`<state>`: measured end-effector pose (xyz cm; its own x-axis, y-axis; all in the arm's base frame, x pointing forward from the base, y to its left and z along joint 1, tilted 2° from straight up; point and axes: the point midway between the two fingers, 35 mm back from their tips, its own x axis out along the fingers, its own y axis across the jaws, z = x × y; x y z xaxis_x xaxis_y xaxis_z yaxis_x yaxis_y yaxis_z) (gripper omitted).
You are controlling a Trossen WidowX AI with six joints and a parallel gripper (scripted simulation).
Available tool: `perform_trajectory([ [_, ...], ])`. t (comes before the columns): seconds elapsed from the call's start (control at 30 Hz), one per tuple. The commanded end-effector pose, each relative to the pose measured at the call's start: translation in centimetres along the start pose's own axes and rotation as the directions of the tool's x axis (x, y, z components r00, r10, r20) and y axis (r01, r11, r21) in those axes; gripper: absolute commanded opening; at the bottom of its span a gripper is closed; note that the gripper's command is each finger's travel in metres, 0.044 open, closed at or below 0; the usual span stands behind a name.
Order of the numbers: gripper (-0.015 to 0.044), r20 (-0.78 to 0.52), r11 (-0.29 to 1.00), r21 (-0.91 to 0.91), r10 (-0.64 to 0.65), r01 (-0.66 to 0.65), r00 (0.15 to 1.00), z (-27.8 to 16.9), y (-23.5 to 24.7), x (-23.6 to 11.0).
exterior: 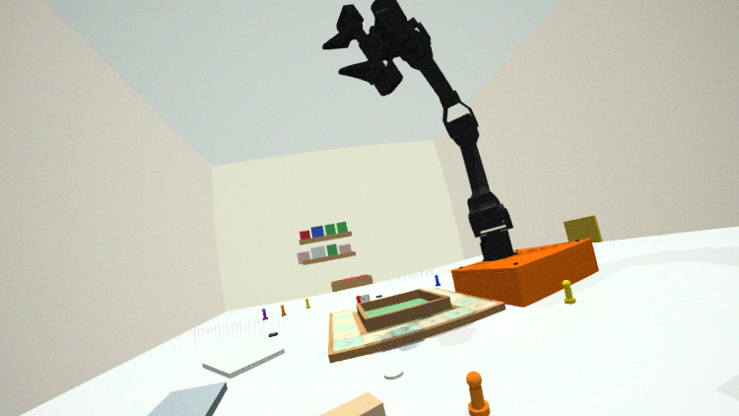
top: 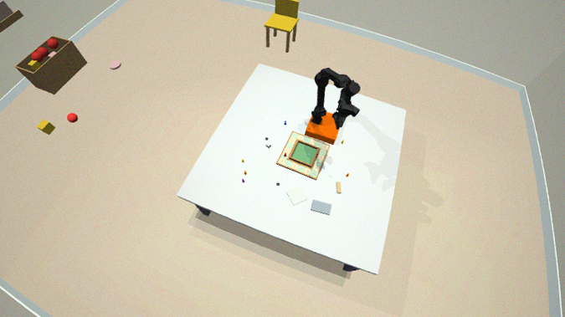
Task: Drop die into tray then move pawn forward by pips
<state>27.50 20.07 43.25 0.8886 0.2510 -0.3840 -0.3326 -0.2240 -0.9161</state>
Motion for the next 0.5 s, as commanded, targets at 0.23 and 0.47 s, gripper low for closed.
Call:
perform_trajectory([
  [0.23, 0.0275, -0.216, 0.884, 0.417, 0.32, -0.209, 0.923, -10.1, 7.7, 10.2],
  [0.47, 0.0275, -0.263, 0.659, 0.72, 0.549, -0.217, 0.794, -17.8, 15.3, 14.3],
])
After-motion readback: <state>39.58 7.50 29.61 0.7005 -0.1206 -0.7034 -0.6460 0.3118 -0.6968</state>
